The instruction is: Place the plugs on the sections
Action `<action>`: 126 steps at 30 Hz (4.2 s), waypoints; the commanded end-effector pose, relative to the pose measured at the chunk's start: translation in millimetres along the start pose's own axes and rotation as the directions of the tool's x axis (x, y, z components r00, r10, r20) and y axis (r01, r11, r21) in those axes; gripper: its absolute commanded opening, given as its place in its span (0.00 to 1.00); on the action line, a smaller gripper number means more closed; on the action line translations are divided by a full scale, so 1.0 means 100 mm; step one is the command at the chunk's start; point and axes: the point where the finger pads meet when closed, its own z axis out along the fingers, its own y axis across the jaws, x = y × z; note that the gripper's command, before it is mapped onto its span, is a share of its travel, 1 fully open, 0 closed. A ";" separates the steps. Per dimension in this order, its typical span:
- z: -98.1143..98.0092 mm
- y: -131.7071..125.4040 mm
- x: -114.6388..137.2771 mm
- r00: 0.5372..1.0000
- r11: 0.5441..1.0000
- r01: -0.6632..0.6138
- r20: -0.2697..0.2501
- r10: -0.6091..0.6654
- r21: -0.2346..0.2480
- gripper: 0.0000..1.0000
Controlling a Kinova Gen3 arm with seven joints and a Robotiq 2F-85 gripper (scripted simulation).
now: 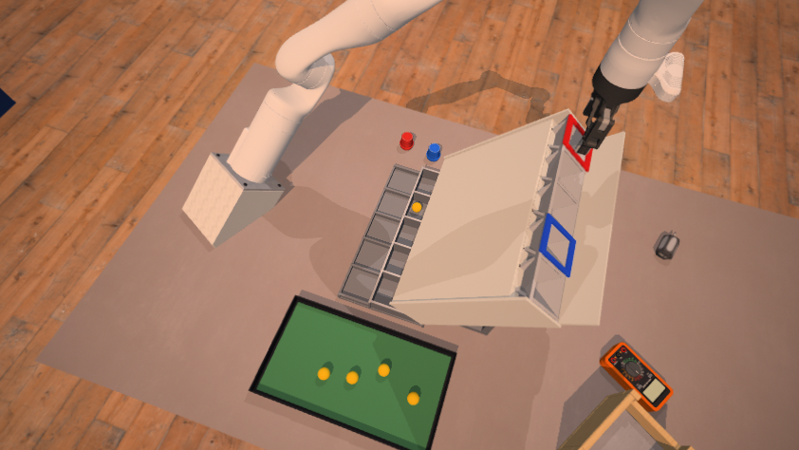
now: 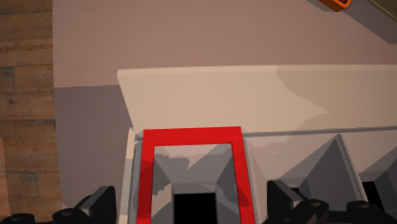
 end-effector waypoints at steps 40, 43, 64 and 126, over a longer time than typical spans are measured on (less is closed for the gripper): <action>-0.32 0.00 -0.96 1.000 1.000 0.003 0.000 -0.003 -0.002 1.00; -0.31 0.00 -1.23 1.000 1.000 0.003 0.000 -0.003 -0.002 1.00; -0.30 0.01 -1.69 1.000 1.000 0.001 0.000 -0.001 -0.001 1.00; 0.53 1.51 -2.98 1.000 1.000 -0.005 0.024 0.005 0.003 1.00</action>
